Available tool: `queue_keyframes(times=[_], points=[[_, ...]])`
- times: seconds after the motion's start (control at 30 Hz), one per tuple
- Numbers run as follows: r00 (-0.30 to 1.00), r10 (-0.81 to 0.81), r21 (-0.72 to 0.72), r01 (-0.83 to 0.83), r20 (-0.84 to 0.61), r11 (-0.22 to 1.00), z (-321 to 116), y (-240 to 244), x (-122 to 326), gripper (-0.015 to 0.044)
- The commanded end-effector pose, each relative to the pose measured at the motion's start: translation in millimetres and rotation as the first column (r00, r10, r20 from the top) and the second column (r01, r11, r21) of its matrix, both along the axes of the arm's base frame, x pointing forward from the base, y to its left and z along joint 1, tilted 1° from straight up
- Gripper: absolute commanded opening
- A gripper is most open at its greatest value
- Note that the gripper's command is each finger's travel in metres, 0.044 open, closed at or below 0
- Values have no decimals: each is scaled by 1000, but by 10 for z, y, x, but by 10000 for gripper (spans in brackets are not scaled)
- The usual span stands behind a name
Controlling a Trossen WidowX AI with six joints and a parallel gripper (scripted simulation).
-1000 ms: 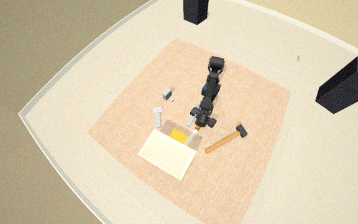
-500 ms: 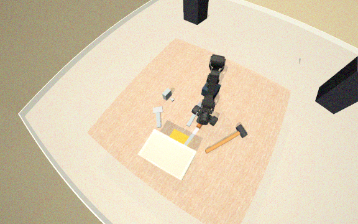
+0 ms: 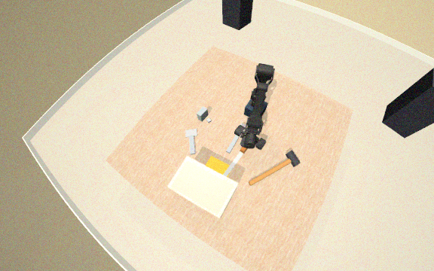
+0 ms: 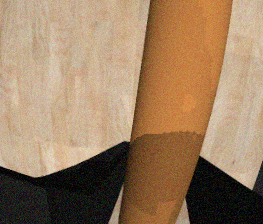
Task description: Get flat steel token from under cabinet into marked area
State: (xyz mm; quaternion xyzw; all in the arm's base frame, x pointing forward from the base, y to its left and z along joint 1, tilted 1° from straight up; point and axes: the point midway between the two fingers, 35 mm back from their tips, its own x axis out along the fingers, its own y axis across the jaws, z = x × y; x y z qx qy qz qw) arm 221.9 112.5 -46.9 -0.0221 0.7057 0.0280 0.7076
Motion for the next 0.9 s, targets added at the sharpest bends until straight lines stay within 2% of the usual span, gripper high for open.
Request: queue_keyframes(times=[0.0, 0.87], points=[[1000, -1, -2, 1, -6, 1000, -9, -7, -86, 0], [998, -61, 1, 61, -4, 998, 19, 158, -123, 0]])
